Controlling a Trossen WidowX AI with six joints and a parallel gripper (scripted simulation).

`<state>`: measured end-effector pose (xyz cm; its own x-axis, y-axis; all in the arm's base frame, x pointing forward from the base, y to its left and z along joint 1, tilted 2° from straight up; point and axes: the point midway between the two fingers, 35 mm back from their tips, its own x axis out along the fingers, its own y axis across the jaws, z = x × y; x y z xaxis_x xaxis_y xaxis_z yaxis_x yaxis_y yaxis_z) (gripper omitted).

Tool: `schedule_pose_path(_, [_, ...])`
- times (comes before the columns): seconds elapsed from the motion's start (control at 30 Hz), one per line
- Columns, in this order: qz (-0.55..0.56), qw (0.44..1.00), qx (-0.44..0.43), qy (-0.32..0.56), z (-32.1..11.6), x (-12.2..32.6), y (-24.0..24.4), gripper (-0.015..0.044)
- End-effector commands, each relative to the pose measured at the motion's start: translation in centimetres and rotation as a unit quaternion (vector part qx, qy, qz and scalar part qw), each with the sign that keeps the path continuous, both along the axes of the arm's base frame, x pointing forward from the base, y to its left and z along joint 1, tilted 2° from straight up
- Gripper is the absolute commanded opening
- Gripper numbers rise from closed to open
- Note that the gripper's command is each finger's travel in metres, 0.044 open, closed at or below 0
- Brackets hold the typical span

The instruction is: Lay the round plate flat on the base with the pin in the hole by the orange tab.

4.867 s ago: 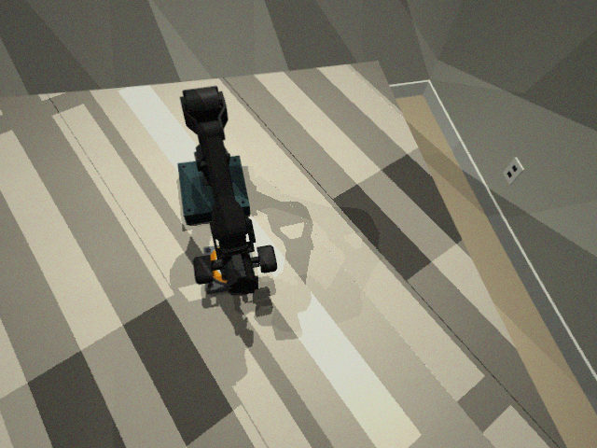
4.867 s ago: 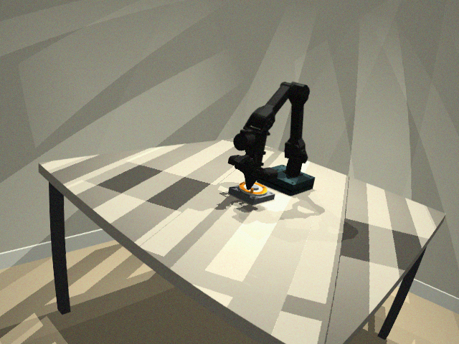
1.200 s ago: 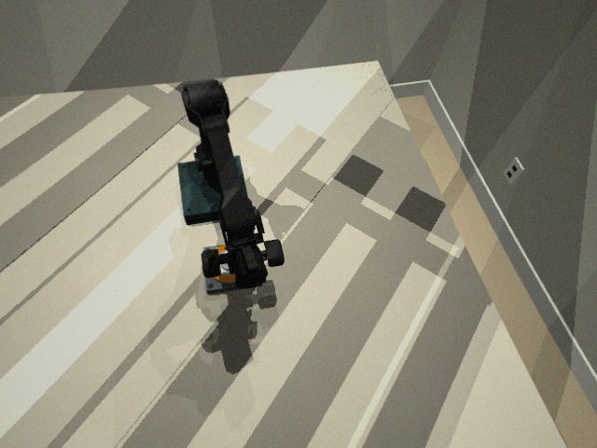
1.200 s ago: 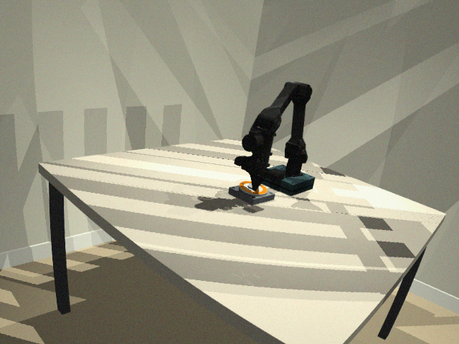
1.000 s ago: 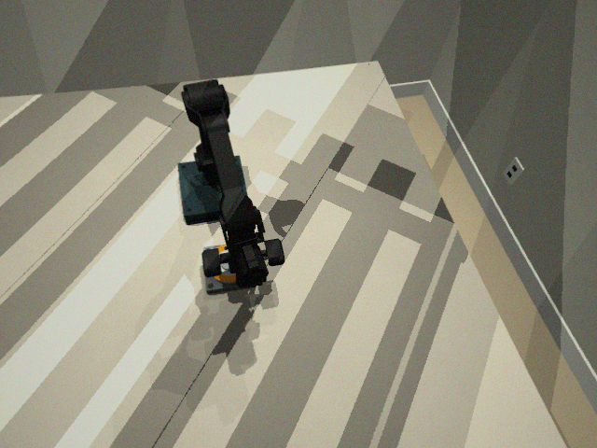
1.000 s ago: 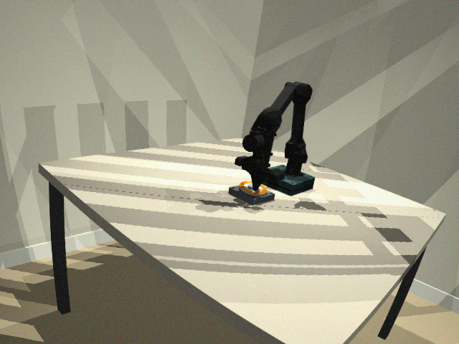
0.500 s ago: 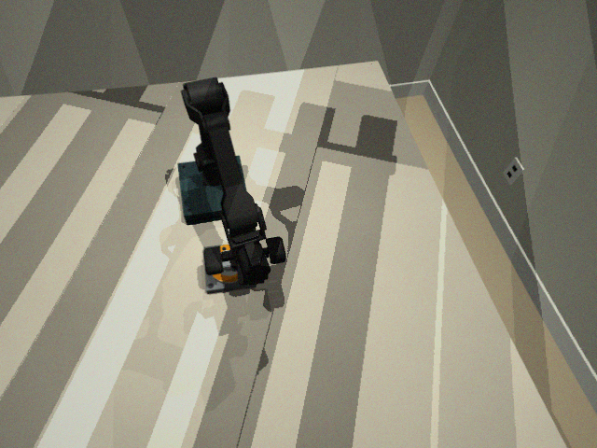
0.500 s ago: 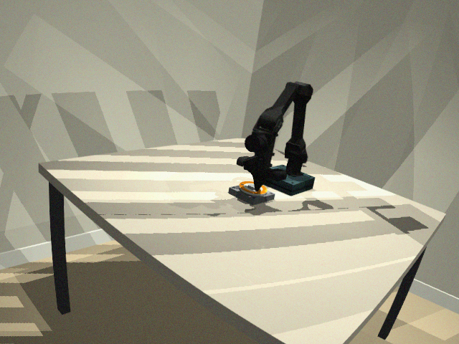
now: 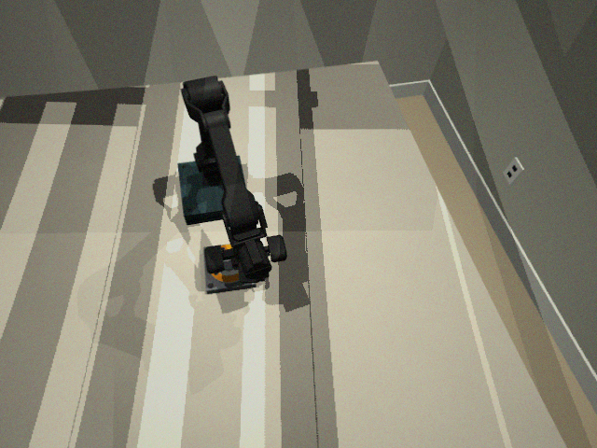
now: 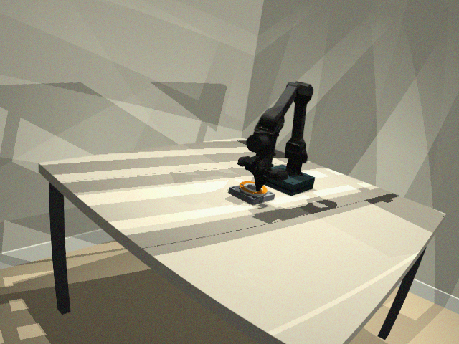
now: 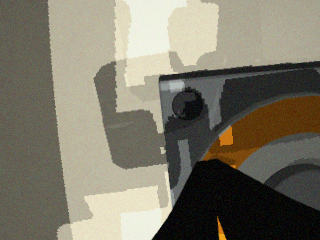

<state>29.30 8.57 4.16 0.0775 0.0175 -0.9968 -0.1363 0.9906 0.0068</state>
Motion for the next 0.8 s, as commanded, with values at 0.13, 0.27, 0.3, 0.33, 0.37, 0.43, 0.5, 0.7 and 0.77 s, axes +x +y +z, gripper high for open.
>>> schedule_pose_path(0.13, [0.001,1.0,0.001,0.011,-0.34,-0.72,0.18,0.0])
schedule_pose_path(0.27, [0.001,1.0,0.001,0.011,-0.34,-0.77,0.2,0.0])
schedule_pose_path(0.3, [0.001,1.0,0.001,0.011,-0.34,-0.78,0.2,0.0])
schedule_pose_path(0.33, [0.001,1.0,0.001,0.011,-0.35,-0.8,0.21,0.0])
schedule_pose_path(0.37, [0.001,1.0,0.001,0.011,-0.35,-0.81,0.21,0.0])
schedule_pose_path(0.43, [0.001,1.0,0.001,0.011,-0.35,-0.84,0.22,0.0])
schedule_pose_path(0.5, [0.001,1.0,0.001,0.011,-0.35,-0.86,0.23,0.0])
schedule_pose_path(0.7, [0.001,1.0,0.001,0.011,-0.36,-1.03,0.26,0.0])
schedule_pose_path(0.77, [0.001,1.0,0.001,0.011,-0.36,-1.11,0.28,0.0])
